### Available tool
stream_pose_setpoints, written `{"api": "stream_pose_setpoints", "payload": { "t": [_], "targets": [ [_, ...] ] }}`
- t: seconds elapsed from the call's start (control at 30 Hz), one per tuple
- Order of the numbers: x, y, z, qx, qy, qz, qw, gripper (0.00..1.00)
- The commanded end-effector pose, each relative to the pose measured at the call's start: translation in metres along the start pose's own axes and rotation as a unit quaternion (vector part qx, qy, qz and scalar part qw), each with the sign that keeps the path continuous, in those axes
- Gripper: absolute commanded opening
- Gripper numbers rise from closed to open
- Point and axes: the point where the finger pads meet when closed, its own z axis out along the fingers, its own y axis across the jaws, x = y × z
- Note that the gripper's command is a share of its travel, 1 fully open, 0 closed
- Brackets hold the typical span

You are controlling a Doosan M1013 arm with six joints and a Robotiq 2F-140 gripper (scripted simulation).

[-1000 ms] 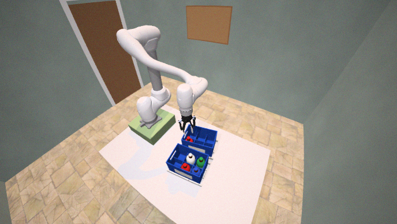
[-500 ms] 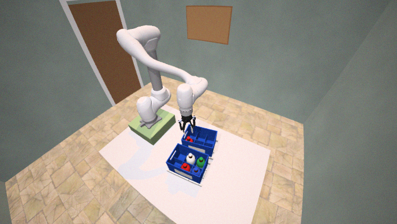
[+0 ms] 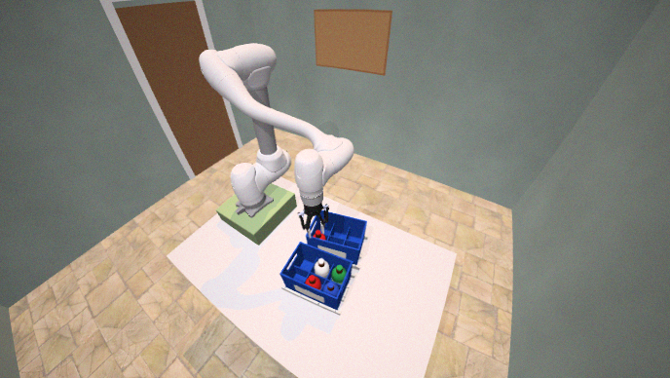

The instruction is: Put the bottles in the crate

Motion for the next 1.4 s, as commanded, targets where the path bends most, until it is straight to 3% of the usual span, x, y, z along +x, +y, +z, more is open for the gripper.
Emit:
{"api": "stream_pose_setpoints", "payload": {
  "t": [0.0, 1.37],
  "targets": [
    [0.006, 0.003, 0.0, 0.0, 0.0, 0.0, 1.0, 0.38],
    [0.172, 0.08, 0.0, 0.0, 0.0, 0.0, 1.0, 0.38]
  ]
}}
